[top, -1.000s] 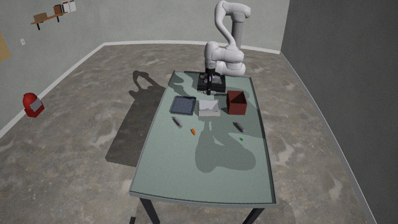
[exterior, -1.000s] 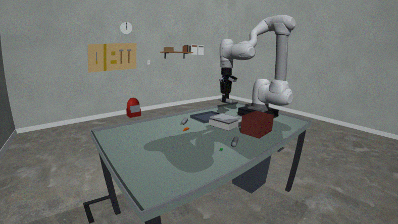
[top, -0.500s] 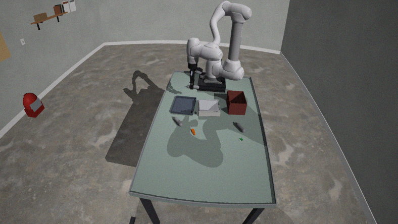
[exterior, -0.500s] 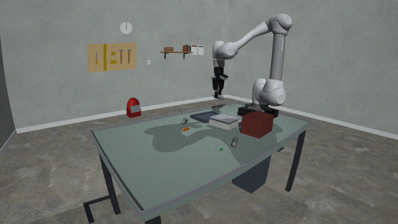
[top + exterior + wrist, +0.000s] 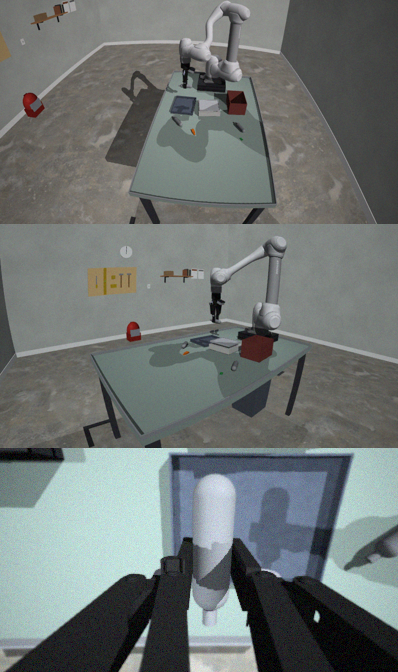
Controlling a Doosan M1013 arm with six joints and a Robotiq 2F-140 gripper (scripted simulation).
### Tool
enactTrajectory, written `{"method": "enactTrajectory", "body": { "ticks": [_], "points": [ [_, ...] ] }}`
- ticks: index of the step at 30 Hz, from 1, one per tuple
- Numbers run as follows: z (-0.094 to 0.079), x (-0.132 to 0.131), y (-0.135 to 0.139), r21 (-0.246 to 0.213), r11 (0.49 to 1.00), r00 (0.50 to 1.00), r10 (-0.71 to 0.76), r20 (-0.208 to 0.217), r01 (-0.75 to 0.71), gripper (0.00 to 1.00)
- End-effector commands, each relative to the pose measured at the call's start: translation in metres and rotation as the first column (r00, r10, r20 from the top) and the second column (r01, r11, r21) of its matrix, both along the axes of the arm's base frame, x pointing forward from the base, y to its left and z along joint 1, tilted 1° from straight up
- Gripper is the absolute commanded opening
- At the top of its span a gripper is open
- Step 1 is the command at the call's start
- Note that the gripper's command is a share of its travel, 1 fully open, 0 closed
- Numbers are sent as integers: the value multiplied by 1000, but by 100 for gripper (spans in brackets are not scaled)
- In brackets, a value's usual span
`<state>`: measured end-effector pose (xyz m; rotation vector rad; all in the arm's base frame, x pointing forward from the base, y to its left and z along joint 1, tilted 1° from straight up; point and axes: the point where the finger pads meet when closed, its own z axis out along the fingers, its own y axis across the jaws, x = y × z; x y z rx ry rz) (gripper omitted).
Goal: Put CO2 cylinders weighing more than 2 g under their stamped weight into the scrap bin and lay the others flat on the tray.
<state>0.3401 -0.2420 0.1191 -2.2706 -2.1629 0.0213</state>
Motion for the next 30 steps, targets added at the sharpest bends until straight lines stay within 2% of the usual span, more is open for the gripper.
{"method": "enactTrajectory", "body": {
  "ticks": [1, 3, 5, 14, 20, 22, 30],
  "points": [
    [-17, 0, -1, 0, 1000, 1000, 0, 1, 0, 10],
    [-30, 0, -1, 0, 1000, 1000, 0, 1, 0, 10],
    [-30, 0, -1, 0, 1000, 1000, 0, 1, 0, 10],
    [-90, -1, -1, 0, 1000, 1000, 0, 1, 0, 10],
    [-122, -1, -1, 0, 1000, 1000, 0, 1, 0, 10],
    [-122, -1, -1, 0, 1000, 1000, 0, 1, 0, 10],
    [-143, -1, -1, 0, 1000, 1000, 0, 1, 0, 10]
  ]
}}
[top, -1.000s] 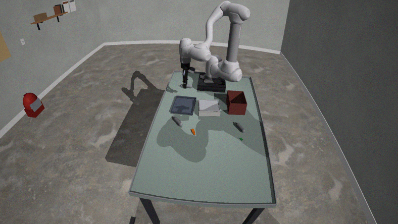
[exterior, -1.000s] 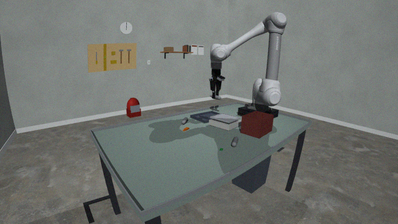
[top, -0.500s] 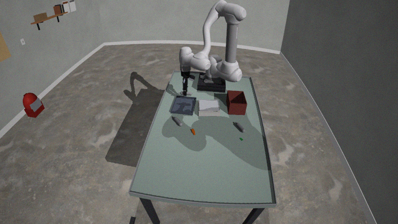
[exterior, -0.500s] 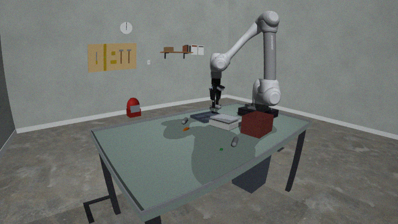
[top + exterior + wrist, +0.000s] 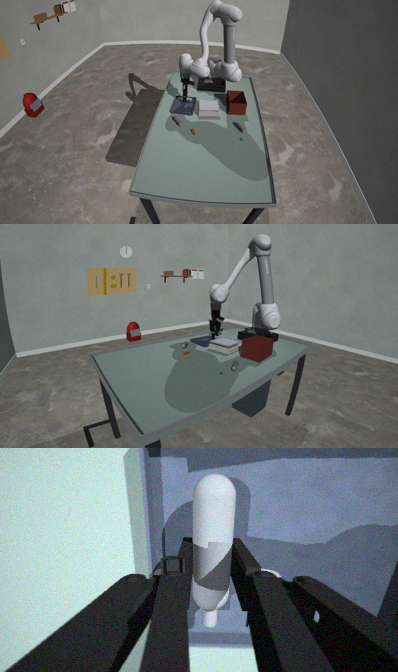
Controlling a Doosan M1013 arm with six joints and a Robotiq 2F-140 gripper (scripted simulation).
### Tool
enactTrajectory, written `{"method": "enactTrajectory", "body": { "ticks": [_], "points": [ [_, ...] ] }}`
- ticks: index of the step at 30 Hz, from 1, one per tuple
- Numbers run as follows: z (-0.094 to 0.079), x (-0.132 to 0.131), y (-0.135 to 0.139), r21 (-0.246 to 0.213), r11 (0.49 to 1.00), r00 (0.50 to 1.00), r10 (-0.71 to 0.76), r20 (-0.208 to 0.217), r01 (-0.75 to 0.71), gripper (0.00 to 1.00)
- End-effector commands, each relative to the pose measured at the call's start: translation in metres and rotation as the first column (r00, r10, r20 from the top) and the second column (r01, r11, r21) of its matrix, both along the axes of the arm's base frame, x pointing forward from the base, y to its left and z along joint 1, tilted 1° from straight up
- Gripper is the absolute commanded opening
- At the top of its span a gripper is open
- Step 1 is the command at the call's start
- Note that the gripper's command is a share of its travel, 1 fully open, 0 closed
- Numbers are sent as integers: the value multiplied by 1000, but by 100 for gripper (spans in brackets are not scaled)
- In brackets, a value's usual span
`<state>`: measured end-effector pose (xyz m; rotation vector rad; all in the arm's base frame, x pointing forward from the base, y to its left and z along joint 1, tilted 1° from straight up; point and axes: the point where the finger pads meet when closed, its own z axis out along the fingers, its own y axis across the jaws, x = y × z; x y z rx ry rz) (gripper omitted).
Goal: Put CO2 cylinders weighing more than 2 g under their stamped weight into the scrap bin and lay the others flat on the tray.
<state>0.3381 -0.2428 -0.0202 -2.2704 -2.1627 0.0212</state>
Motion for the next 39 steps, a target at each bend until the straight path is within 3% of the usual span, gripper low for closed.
{"method": "enactTrajectory", "body": {
  "ticks": [1, 15, 16, 39],
  "points": [
    [-5, 1, 0, -1, 1000, 1000, 0, 1, 0, 10],
    [-7, 1, 0, -1, 1000, 1000, 0, 1, 0, 10],
    [-7, 1, 0, -1, 1000, 1000, 0, 1, 0, 41],
    [-7, 1, 0, -1, 1000, 1000, 0, 1, 0, 41]
  ]
}}
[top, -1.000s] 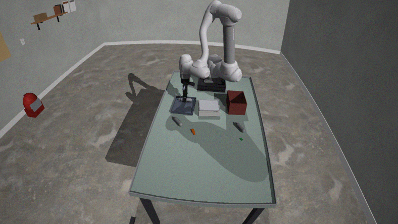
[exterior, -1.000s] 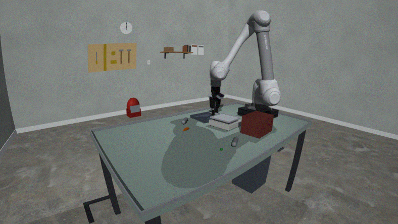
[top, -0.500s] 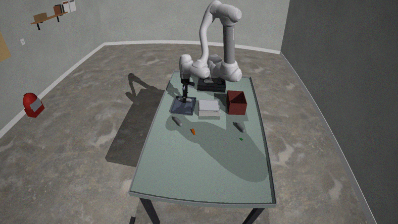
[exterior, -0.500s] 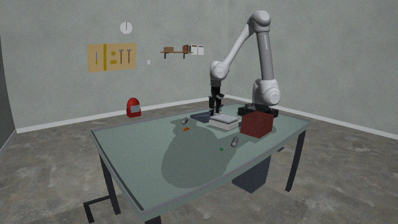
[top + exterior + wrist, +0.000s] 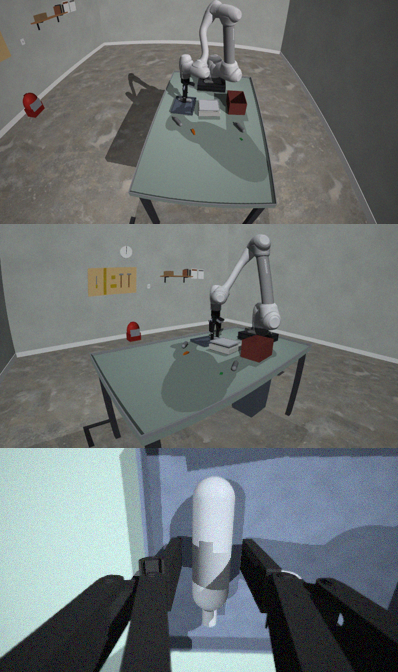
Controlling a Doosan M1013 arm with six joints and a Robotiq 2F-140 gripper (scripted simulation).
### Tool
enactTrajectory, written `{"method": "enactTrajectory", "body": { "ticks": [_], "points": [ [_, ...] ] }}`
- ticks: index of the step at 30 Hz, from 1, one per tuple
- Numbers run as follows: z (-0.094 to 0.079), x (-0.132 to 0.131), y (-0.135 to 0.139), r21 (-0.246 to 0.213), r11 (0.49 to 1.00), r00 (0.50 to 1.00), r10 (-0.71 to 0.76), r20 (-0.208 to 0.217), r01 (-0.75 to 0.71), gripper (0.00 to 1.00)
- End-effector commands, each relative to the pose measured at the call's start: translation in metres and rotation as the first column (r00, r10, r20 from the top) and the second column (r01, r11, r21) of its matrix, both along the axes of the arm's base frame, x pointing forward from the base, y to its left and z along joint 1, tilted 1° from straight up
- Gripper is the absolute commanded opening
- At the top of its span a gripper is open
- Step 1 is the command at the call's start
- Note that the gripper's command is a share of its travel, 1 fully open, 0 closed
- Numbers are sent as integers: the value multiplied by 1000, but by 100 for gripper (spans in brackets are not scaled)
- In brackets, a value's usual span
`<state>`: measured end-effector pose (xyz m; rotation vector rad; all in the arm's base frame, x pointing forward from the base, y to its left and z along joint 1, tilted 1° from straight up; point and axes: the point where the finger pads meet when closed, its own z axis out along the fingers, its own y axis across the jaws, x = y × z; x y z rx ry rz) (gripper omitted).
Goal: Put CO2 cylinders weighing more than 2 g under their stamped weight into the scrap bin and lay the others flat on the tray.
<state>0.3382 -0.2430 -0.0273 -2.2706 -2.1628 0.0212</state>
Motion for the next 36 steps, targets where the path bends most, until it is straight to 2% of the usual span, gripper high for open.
{"method": "enactTrajectory", "body": {
  "ticks": [1, 13, 16, 19, 21, 25, 33, 36],
  "points": [
    [0, 0, 0, 0, 1000, 1000, 0, 1, 0, 41],
    [2, 0, 0, 0, 1000, 1000, 0, 1, 0, 41],
    [8, 1, 0, 0, 1000, 1000, 0, 1, 0, 41],
    [22, 1, 0, 0, 1000, 1000, 0, 1, 0, 41],
    [22, 1, 0, 0, 1000, 1000, 0, 1, 0, 41],
    [53, 1, 0, 0, 1000, 1000, 0, 1, 0, 41],
    [132, 2, 0, 0, 1000, 1000, 0, 1, 0, 41],
    [154, 3, 1, 0, 1000, 1000, 0, 1, 0, 41]
  ]
}}
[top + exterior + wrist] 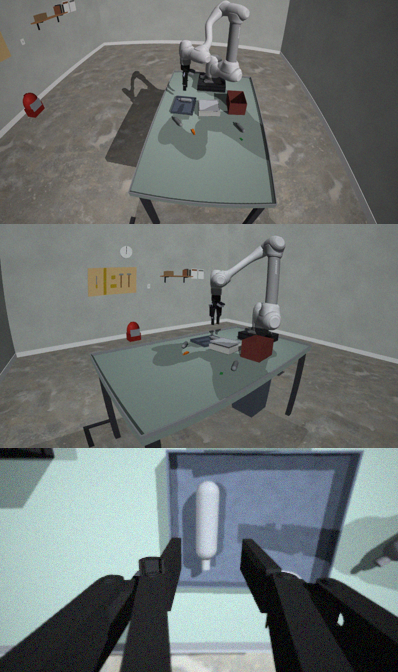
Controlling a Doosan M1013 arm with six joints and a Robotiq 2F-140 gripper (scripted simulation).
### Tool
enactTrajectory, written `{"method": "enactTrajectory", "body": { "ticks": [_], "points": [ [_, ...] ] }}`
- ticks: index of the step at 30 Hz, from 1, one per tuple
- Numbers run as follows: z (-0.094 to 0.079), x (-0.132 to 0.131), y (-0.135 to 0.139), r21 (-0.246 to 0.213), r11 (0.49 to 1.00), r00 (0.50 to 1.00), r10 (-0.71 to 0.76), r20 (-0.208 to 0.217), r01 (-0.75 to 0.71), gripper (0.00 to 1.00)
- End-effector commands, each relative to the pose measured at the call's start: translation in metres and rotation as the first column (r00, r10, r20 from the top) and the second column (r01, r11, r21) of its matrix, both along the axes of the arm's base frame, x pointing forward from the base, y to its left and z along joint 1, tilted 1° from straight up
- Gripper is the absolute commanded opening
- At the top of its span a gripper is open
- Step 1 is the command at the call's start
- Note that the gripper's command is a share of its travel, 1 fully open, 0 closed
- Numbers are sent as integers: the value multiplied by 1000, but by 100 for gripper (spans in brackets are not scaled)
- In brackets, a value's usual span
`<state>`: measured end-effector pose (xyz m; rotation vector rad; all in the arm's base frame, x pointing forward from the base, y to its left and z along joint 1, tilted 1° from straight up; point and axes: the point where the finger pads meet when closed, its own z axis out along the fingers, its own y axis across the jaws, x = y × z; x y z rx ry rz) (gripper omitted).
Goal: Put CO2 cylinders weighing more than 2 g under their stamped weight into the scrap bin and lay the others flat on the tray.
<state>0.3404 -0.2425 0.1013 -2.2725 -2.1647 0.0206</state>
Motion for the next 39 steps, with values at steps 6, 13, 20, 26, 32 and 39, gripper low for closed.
{"method": "enactTrajectory", "body": {
  "ticks": [6, 13, 20, 26, 32, 39],
  "points": [
    [36, 0, 0, 1, 1000, 1000, 0, -1, 0, 41],
    [41, 29, -9, 0, 996, 996, -86, 0, 86, 41],
    [48, 138, -28, -3, 914, 915, -405, 3, 405, 41],
    [42, 210, -25, 0, 735, 735, -678, 9, 678, 41],
    [34, 289, -24, -6, 673, 673, -740, 8, 740, 41],
    [27, 295, -25, -6, 673, 673, -740, 8, 740, 41]
  ]
}}
